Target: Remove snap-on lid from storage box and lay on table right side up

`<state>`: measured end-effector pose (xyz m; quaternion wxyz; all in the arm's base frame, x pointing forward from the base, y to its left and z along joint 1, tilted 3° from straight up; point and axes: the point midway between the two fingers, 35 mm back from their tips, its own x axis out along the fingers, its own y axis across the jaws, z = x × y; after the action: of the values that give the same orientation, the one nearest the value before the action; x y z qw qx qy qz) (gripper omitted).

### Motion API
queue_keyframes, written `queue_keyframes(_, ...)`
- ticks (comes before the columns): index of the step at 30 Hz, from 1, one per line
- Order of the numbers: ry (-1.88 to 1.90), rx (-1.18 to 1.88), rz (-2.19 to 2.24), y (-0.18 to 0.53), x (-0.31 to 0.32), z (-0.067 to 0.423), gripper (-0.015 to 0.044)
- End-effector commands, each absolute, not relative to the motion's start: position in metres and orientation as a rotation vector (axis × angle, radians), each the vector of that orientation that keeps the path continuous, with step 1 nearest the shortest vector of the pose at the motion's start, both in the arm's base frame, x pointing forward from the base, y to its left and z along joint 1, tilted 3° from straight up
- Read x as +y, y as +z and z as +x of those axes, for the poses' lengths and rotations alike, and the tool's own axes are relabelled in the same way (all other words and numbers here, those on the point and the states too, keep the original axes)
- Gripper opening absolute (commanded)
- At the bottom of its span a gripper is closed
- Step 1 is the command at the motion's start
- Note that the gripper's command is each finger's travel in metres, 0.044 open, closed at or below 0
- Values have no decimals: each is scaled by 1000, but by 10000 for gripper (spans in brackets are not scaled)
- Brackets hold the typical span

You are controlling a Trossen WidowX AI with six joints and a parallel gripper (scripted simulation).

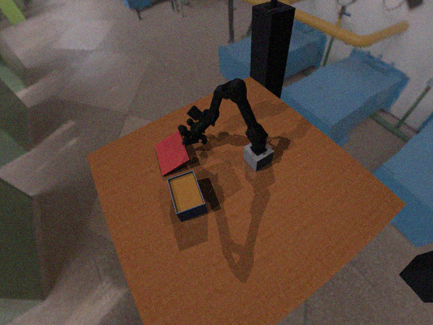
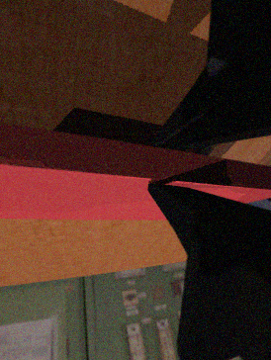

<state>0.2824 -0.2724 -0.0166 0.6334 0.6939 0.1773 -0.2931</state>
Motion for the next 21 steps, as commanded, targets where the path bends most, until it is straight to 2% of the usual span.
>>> queue_keyframes(1, -678, 411, 1589, -23, -271, 282, 0)
queue_keyframes(11, -678, 411, 1589, -17, -273, 283, 263)
queue_keyframes(13, -678, 411, 1589, -17, -273, 283, 275)
queue_keyframes(19, -679, 412, 1589, -17, -270, 272, 432)
queue_keyframes(21, -679, 412, 1589, -17, -269, 268, 440)
